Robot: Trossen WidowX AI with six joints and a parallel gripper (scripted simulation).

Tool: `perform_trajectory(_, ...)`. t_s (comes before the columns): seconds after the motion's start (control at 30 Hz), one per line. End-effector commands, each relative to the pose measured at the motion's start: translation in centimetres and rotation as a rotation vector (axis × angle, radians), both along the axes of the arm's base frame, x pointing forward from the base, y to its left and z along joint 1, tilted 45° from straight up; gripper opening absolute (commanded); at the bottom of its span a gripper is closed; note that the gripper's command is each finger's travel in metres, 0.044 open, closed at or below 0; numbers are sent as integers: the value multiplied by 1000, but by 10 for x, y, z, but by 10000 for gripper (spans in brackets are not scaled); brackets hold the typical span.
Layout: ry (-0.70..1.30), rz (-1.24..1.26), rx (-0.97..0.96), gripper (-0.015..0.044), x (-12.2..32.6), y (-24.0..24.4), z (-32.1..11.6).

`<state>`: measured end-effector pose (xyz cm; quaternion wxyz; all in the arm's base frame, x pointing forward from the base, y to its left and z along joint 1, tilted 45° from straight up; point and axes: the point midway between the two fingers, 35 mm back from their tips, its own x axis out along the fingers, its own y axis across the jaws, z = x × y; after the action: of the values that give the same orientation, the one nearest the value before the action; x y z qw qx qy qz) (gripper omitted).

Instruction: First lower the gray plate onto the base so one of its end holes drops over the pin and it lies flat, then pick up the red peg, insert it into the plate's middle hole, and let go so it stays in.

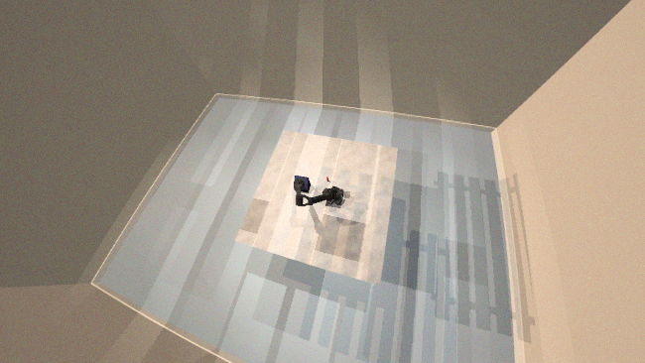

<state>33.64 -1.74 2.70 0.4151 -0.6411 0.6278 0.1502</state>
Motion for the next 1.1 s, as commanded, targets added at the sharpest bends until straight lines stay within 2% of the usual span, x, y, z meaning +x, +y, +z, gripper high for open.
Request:
perform_trajectory(0.0,-1,-2,0,440,0,0,0)
perform_trajectory(0.17,0,-1,3,440,0,8,7)
perform_trajectory(0.4,9,-1,0,440,-17,79,80)
perform_trajectory(0.73,-1,-10,2,440,-14,85,79)
perform_trajectory(1.07,-513,-532,154,440,-41,134,32)
